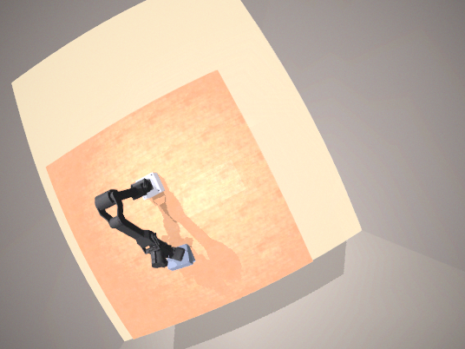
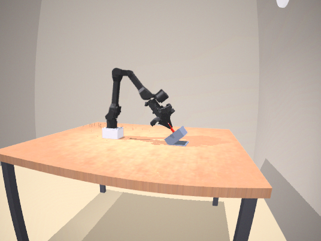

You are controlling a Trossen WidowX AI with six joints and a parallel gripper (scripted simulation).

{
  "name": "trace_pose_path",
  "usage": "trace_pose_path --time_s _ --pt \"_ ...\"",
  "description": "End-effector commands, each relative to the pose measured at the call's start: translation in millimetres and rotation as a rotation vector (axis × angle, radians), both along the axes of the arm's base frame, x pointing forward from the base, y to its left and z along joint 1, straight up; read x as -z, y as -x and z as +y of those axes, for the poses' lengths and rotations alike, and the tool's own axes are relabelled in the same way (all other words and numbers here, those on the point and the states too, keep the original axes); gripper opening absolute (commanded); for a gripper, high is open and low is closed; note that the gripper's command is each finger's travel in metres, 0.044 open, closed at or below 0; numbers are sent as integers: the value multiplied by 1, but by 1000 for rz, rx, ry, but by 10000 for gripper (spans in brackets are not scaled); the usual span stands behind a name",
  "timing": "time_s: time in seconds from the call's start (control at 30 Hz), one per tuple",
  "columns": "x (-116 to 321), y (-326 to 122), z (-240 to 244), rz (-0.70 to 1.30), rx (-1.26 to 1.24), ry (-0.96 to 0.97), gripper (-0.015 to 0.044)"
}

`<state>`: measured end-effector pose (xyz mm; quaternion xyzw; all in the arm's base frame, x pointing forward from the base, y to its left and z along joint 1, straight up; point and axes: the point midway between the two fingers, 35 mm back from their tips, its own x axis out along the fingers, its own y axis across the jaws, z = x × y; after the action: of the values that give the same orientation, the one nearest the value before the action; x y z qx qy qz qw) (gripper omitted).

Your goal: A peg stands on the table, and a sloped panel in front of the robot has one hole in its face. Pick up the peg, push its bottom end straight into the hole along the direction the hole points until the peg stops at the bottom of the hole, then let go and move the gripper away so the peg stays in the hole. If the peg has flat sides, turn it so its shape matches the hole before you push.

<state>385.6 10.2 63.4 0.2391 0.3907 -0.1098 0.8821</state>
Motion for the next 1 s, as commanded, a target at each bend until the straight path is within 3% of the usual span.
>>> trace_pose_path --time_s 0.0,0.97 --pt "3 -2 0 4 -3 0 0" --pt "10 -8 0 1 1 0 0"
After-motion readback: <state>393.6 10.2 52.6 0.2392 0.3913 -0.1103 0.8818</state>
